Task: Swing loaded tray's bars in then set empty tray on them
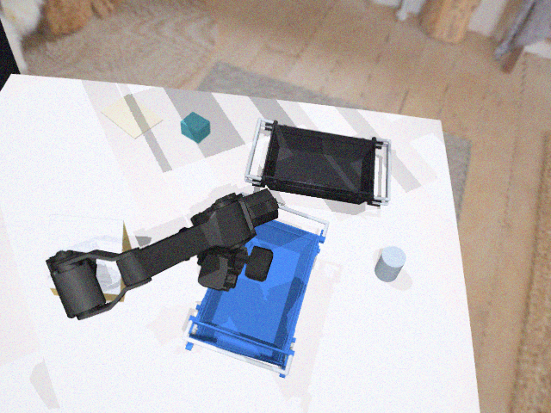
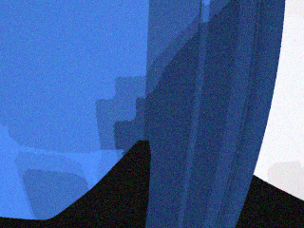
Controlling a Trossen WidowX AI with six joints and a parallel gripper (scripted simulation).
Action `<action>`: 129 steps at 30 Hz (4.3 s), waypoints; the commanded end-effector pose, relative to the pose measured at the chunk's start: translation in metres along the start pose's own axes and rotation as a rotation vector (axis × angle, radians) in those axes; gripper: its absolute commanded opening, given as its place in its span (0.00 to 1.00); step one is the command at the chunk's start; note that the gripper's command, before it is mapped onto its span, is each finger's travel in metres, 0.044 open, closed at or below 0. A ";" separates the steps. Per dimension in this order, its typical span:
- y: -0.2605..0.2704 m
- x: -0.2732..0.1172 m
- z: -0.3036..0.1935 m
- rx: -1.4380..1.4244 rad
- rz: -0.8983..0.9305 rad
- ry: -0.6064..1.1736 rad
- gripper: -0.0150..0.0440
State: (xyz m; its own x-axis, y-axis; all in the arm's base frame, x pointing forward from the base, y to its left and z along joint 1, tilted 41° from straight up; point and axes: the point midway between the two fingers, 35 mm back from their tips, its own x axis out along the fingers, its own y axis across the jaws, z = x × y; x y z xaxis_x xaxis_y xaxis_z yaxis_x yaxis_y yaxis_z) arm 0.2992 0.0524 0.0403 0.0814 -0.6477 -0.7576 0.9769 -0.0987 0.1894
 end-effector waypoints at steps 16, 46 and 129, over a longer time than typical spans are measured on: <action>-0.007 0.014 0.003 -0.007 -0.029 -0.004 0.25; -0.007 0.014 0.003 -0.007 -0.029 -0.004 0.25; -0.002 -0.088 0.001 -0.008 -0.031 0.000 1.00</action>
State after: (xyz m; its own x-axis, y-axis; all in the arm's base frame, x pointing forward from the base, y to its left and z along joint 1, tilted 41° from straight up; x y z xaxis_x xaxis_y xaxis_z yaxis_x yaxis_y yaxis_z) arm 0.2918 0.1000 0.0964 0.0542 -0.6448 -0.7624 0.9810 -0.1078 0.1610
